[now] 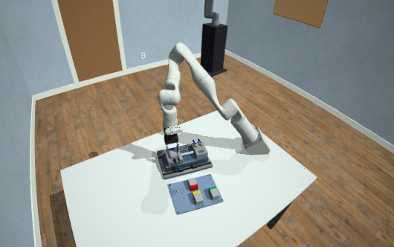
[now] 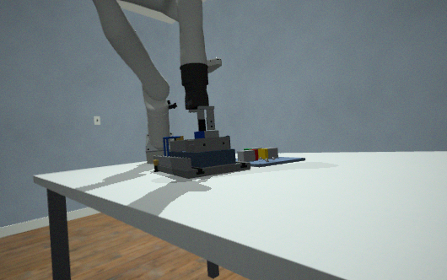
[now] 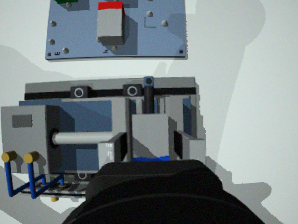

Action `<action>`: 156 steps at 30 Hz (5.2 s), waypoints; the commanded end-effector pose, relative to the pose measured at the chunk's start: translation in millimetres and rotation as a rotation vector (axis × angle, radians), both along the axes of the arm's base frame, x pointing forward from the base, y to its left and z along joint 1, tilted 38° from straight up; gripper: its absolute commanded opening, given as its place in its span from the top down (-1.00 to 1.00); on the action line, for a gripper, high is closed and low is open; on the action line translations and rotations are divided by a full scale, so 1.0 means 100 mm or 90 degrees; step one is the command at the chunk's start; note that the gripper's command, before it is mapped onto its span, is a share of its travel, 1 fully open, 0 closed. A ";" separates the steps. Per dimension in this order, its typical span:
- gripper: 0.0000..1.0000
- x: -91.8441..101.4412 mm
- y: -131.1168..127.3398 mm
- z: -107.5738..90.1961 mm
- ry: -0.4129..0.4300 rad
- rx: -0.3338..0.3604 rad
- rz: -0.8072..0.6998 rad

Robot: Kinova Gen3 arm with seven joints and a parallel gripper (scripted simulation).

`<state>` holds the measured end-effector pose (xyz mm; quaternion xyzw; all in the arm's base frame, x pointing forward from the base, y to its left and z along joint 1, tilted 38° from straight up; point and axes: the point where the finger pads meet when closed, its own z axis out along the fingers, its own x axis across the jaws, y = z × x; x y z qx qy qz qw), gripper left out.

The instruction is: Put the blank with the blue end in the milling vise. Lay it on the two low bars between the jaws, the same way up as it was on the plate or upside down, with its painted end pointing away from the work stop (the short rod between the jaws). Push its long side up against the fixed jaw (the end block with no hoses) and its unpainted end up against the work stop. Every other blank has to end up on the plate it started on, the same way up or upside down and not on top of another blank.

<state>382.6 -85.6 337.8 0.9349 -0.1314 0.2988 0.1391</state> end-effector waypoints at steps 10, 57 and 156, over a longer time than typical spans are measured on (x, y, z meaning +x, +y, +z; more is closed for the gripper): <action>-1.00 -0.02 0.01 0.03 -0.001 0.000 0.000; -1.00 -0.51 0.33 0.77 0.000 -0.001 0.001; -1.00 -0.43 0.28 0.66 -0.001 0.000 0.000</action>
